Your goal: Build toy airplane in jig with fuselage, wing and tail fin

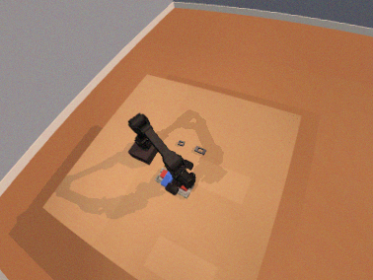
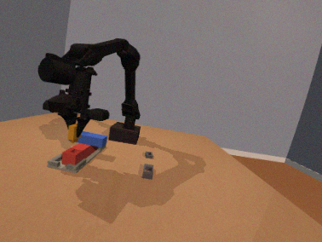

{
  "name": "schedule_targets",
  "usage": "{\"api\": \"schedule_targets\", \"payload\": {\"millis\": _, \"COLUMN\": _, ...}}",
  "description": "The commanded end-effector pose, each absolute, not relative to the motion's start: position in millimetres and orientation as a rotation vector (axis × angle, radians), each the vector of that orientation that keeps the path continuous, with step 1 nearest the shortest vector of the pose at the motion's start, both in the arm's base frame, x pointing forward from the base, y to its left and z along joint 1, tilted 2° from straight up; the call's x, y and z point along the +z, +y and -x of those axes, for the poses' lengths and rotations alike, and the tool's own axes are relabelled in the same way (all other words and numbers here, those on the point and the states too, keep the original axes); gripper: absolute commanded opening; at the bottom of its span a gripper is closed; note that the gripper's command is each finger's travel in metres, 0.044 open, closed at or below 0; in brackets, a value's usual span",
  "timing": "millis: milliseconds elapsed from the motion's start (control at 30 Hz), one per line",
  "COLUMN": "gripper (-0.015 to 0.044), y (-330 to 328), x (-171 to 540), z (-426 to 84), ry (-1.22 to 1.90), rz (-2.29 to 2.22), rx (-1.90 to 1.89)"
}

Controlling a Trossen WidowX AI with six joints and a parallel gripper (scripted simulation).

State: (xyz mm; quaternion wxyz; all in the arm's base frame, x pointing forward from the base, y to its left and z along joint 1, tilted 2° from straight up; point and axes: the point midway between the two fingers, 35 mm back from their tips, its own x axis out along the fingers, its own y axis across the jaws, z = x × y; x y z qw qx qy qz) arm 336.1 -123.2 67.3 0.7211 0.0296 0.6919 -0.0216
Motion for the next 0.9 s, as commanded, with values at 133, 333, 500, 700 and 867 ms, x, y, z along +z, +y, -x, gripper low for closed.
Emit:
{"api": "schedule_targets", "payload": {"millis": 133, "gripper": 0.0065, "y": -122, "x": 52, "z": -335, "ry": 1.537, "rz": -0.068, "rx": -0.04}}
{"api": "schedule_targets", "payload": {"millis": 333, "gripper": 0.0065, "y": -122, "x": 42, "z": -336, "ry": 1.537, "rz": -0.068, "rx": -0.04}}
{"api": "schedule_targets", "payload": {"millis": 500, "gripper": 0.0065, "y": -121, "x": 35, "z": -336, "ry": 1.537, "rz": -0.068, "rx": -0.04}}
{"api": "schedule_targets", "payload": {"millis": 700, "gripper": 0.0065, "y": -121, "x": 31, "z": -336, "ry": 1.537, "rz": -0.068, "rx": -0.04}}
{"api": "schedule_targets", "payload": {"millis": 867, "gripper": 0.0058, "y": -122, "x": 33, "z": -336, "ry": 1.536, "rz": -0.065, "rx": -0.044}}
